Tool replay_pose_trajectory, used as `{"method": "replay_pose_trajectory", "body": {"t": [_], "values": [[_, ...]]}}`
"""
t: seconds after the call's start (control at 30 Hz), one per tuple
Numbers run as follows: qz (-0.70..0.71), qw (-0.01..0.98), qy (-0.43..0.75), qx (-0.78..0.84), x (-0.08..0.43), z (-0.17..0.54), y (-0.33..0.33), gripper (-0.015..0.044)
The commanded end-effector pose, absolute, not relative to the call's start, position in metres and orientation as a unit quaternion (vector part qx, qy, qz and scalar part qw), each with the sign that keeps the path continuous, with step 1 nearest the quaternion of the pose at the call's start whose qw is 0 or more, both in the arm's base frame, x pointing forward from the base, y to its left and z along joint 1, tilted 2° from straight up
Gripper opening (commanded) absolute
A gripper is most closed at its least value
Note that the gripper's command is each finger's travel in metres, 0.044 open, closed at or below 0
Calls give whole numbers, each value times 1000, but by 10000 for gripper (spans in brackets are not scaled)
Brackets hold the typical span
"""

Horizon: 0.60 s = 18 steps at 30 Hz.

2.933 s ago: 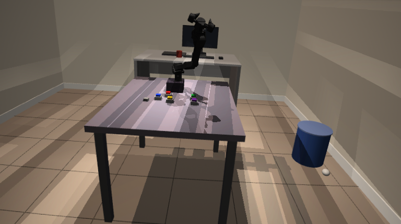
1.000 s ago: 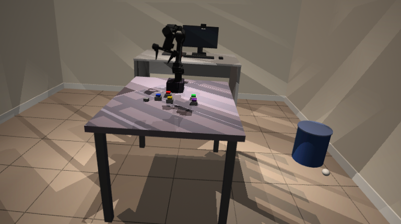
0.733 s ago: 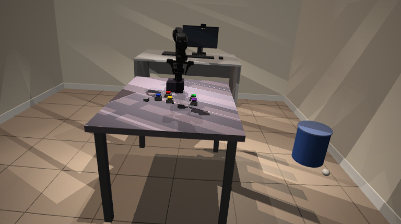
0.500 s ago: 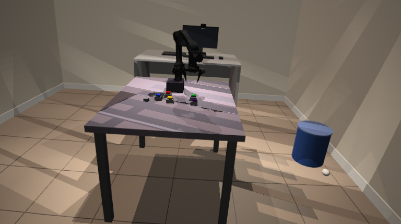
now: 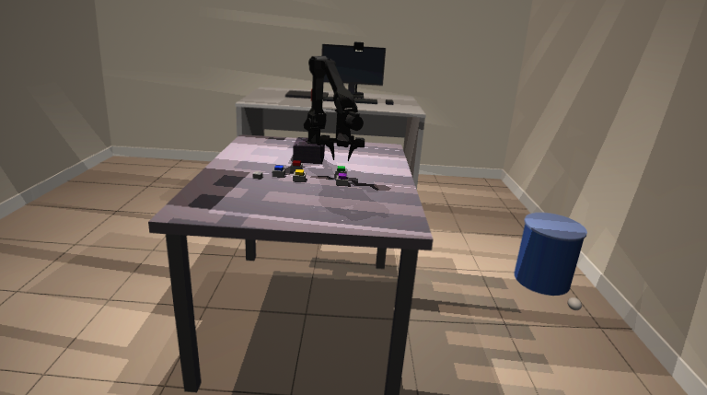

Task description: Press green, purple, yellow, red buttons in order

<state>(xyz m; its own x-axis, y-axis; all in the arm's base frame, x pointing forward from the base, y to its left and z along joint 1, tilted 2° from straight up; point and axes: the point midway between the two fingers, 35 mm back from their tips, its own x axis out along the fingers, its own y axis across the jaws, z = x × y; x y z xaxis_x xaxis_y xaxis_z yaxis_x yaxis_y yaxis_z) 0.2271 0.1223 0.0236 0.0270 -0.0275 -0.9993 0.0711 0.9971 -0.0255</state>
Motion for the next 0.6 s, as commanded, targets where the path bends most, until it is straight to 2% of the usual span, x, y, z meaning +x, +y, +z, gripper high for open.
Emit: {"method": "replay_pose_trajectory", "body": {"t": [0.0,0.1,0.57], "values": [[-33,720,693,21,229,20,124,85],[-33,720,693,21,229,20,124,20],[-33,720,693,21,230,12,124,20]]}}
